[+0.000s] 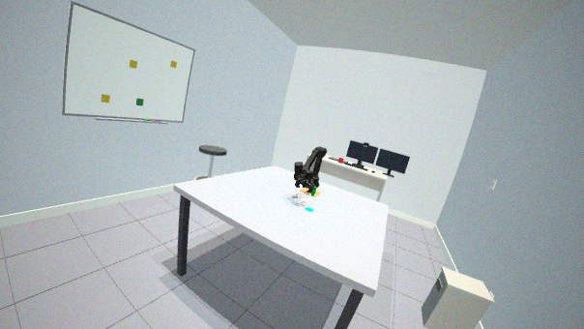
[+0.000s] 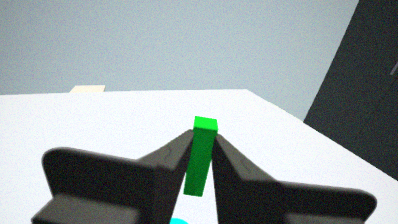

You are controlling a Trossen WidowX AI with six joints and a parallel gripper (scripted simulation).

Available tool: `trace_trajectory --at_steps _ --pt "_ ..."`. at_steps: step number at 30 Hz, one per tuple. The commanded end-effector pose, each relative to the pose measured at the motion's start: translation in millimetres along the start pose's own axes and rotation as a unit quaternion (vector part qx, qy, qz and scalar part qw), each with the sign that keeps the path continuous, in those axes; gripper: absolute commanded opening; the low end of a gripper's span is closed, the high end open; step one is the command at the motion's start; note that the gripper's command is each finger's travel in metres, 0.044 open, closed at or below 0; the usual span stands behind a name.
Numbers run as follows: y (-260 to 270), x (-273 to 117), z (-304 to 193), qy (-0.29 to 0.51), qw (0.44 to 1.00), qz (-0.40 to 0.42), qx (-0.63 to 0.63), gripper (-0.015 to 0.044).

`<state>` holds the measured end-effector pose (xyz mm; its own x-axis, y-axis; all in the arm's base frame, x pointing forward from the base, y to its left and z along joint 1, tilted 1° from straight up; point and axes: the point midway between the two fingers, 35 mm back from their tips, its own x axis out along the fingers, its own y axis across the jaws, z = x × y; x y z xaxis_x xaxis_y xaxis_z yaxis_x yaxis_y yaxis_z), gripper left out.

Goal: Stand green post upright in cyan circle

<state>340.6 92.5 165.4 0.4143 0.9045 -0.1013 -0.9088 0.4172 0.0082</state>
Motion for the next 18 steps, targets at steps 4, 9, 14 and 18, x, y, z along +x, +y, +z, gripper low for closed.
trace_trajectory --at_steps 4,9,14,18 --pt "8.4 -5.3 -0.3 -0.011 1.000 0.011 -0.006 0.0023" --pt "13.6 -8.9 -0.7 -0.017 1.000 0.017 -0.012 0.0023" --pt "14.3 -9.4 -0.7 -0.018 1.000 0.018 -0.013 0.0023" --pt "14.3 -9.4 -0.7 -0.018 1.000 0.018 -0.013 0.0023"
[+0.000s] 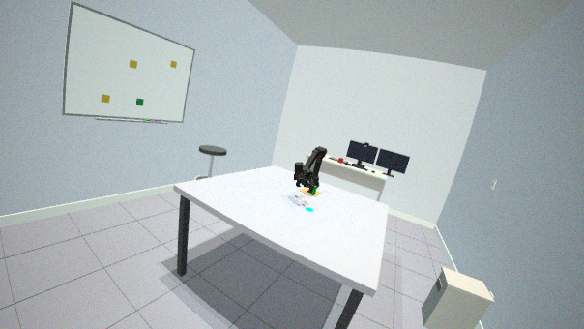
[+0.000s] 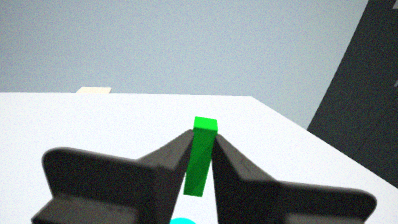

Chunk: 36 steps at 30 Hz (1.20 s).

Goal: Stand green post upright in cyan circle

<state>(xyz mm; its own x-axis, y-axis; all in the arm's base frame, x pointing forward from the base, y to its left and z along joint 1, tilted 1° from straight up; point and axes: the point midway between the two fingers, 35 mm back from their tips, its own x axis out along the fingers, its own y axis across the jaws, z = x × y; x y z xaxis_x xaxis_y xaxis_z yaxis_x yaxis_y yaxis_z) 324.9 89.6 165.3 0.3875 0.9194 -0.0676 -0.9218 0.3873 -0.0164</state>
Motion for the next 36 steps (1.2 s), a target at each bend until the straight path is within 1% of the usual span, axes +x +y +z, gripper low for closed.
trace_trajectory --at_steps 1,10,36 --pt "1 0 0 -0.001 1.000 0.003 0.001 0.0023" --pt "1 0 -2 -0.001 1.000 0.003 0.001 0.0023" --pt "1 7 -83 -0.001 1.000 0.003 0.002 0.0023"
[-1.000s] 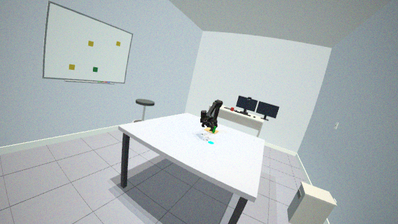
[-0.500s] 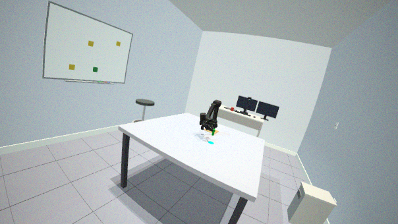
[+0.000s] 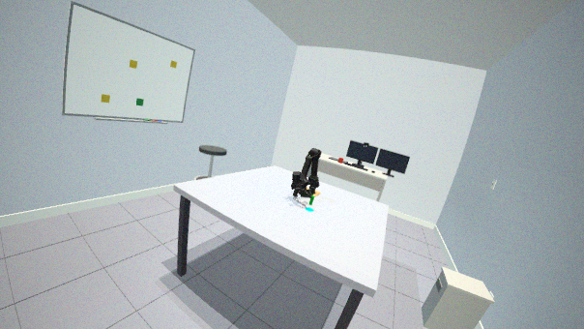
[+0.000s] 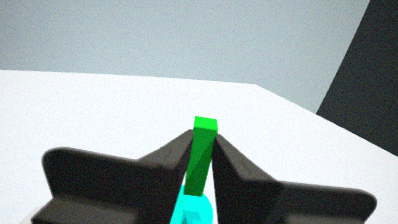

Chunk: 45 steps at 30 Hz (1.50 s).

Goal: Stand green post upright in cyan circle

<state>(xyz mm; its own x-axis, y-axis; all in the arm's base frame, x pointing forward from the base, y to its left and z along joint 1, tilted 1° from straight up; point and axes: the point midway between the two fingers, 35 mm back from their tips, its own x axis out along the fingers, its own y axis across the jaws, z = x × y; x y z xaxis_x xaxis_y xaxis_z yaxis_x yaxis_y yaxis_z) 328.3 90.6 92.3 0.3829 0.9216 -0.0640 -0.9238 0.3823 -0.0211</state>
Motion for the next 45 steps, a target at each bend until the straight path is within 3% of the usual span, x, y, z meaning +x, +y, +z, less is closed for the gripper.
trace_trajectory --at_steps 1,24,38,45 --pt "3 0 -13 0.001 1.000 0.000 0.005 0.0023" --pt "5 4 -36 0.000 1.000 0.000 0.002 0.0023" --pt "5 4 -36 0.000 1.000 0.000 0.002 0.0390" --pt "1 2 -15 0.000 1.000 0.000 0.002 0.0400"
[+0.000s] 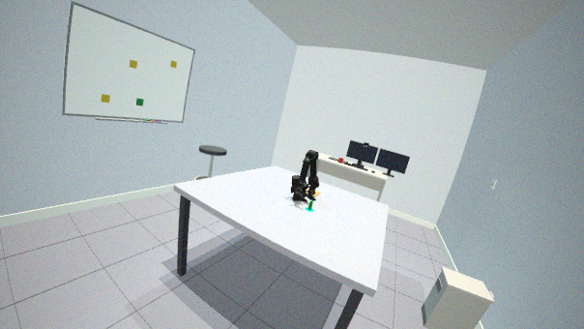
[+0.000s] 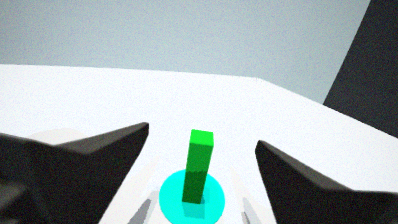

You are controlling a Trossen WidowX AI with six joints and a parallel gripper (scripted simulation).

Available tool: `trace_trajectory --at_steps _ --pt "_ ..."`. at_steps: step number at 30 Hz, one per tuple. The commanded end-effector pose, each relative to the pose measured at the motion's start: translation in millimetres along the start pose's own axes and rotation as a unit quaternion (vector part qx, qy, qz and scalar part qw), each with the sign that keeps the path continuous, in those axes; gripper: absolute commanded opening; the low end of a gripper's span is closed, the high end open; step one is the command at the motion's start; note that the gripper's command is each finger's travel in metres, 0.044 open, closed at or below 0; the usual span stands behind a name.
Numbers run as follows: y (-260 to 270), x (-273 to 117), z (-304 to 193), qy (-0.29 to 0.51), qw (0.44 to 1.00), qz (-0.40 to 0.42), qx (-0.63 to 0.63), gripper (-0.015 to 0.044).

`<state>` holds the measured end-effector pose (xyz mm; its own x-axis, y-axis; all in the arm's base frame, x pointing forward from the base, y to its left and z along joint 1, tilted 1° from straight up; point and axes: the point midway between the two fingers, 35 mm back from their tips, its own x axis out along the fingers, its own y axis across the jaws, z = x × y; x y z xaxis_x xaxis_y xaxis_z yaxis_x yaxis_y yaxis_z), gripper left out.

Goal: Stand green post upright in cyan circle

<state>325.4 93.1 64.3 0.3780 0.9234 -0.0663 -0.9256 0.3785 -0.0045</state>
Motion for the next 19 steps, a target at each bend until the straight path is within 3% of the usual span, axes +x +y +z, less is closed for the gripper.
trace_trajectory --at_steps 1,19 --pt "-4 -1 17 -0.001 1.000 -0.002 -0.006 0.0400" --pt "-5 -6 82 0.004 1.000 -0.007 0.000 0.0400"
